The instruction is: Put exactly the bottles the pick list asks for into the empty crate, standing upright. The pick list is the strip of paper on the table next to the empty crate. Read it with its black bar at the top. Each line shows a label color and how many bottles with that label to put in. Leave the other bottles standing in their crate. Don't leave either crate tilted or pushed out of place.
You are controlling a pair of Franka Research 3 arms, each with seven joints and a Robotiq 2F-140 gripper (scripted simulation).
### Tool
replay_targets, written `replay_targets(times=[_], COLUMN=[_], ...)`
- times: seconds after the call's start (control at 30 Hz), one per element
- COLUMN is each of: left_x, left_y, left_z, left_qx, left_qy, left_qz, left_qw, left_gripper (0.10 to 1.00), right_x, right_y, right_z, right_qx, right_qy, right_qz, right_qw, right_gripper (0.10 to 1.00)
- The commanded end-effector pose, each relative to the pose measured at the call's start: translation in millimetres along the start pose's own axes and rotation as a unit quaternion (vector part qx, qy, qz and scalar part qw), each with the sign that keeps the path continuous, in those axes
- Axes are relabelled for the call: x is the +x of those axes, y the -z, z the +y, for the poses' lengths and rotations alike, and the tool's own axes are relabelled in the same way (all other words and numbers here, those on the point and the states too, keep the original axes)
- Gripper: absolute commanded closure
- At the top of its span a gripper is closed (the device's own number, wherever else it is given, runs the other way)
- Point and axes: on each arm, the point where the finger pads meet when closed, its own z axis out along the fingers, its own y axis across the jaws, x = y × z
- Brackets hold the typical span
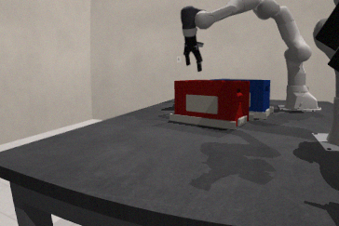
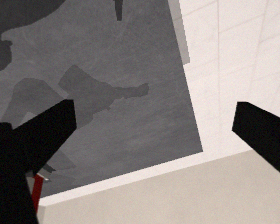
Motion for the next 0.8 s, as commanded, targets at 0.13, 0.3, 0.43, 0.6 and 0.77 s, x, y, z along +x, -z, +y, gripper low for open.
replay_targets(times=[0.13,0.3,0.43,0.6,0.77], left_x=[0.0,0.0,0.0,0.0,0.0], left_y=[0.1,0.1,0.1,0.1,0.1], left_z=[0.1,0.1,0.1,0.1,0.1], left_qx=[0.0,0.0,0.0,0.0,0.0], left_qy=[0.0,0.0,0.0,0.0,0.0], left_qz=[0.0,0.0,0.0,0.0,0.0], left_qw=[1.0,1.0,1.0,1.0,1.0], left_gripper=[0.098,0.098,0.098,0.098,0.098], right_x=[0.0,0.0,0.0,1.7,14.3], right_y=[0.1,0.1,0.1,5.1,44.7], right_z=[-0.1,-0.1,-0.1,-1.6,-14.1], right_qx=[0.0,0.0,0.0,0.0,0.0], right_qy=[0.0,0.0,0.0,0.0,0.0], right_qz=[0.0,0.0,0.0,0.0,0.0], right_qw=[1.0,1.0,1.0,1.0,1.0], right_gripper=[0.098,0.098,0.098,0.098,0.098])
